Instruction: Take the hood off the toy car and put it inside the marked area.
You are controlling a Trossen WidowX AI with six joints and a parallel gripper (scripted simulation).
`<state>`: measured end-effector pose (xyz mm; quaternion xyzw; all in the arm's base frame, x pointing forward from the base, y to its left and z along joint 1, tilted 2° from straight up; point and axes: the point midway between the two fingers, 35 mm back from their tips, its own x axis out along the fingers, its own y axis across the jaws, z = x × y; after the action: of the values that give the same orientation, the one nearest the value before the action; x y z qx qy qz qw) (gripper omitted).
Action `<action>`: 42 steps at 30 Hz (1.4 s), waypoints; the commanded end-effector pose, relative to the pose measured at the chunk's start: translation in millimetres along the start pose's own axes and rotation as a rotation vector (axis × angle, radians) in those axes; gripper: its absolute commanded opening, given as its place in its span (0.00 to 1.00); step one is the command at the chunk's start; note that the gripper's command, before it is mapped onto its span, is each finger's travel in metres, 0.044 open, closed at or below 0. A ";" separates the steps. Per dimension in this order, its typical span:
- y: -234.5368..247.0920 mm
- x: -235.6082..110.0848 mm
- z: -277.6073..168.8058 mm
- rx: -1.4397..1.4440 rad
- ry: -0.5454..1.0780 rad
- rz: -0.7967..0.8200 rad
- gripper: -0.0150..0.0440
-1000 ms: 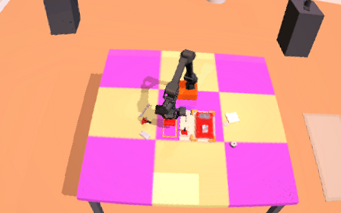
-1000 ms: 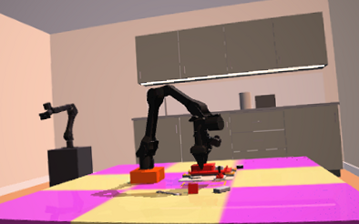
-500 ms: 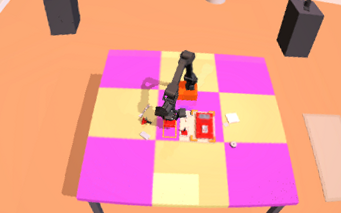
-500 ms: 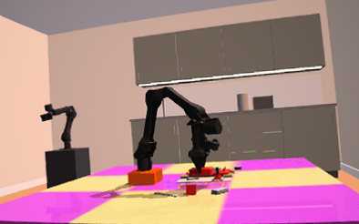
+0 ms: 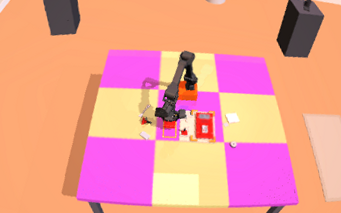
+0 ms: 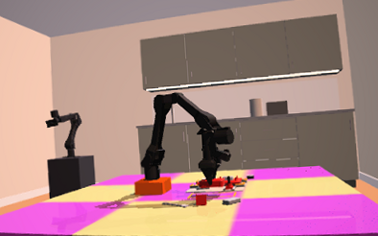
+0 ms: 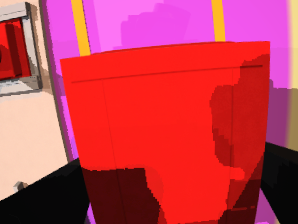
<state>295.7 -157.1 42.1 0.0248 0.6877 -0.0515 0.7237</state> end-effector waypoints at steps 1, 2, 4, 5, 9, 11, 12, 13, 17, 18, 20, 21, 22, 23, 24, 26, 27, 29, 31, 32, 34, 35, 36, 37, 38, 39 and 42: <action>1.1 4.8 -1.7 -0.003 0.004 0.005 0.25; 1.1 5.5 -1.8 -0.003 0.004 0.005 0.25; 1.2 6.9 -1.9 -0.003 0.004 0.005 0.25; 1.2 7.6 -2.0 -0.003 0.004 0.005 0.25; 1.4 10.4 -2.3 -0.003 0.004 0.005 0.25; 1.4 11.8 -2.5 -0.003 0.004 0.005 0.25; 1.5 12.5 -2.6 -0.003 0.004 0.005 0.25; 1.5 13.2 -2.7 -0.003 0.004 0.005 0.25; 1.7 16.0 -3.1 -0.003 0.004 0.005 0.25; 1.7 16.6 -3.2 -0.003 0.004 0.005 0.25; 1.7 17.1 -3.2 -0.003 0.004 0.005 0.25; 1.7 17.1 -3.2 -0.003 0.004 0.005 0.25; 1.7 17.1 -3.1 -0.003 0.004 0.005 0.25; 1.7 17.1 -3.1 -0.003 0.004 0.005 0.25; 1.7 17.3 -3.1 -0.003 0.004 0.005 0.25; 1.7 17.9 -3.1 -0.003 0.004 0.005 0.25; 1.7 18.3 -3.1 -0.003 0.004 0.005 0.25; 1.7 19.2 -3.1 -0.003 0.004 0.005 0.25; 1.7 20.2 -3.1 -0.003 0.004 0.005 0.25; 1.7 20.7 -3.1 -0.003 0.004 0.005 0.25; 1.7 21.7 -3.1 -0.003 0.004 0.005 0.25; 1.7 22.2 -3.1 -0.003 0.004 0.005 0.25; 1.7 22.7 -3.1 -0.003 0.004 0.005 0.25; 1.7 23.2 -3.1 -0.003 0.004 0.005 0.25; 1.7 23.7 -3.1 -0.003 0.004 0.005 0.25; 1.7 24.2 -3.1 -0.003 0.004 0.005 0.25; 1.7 25.6 -3.1 -0.003 0.004 0.005 0.25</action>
<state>294.4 -156.7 19.0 0.0252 0.6888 -0.0510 0.7227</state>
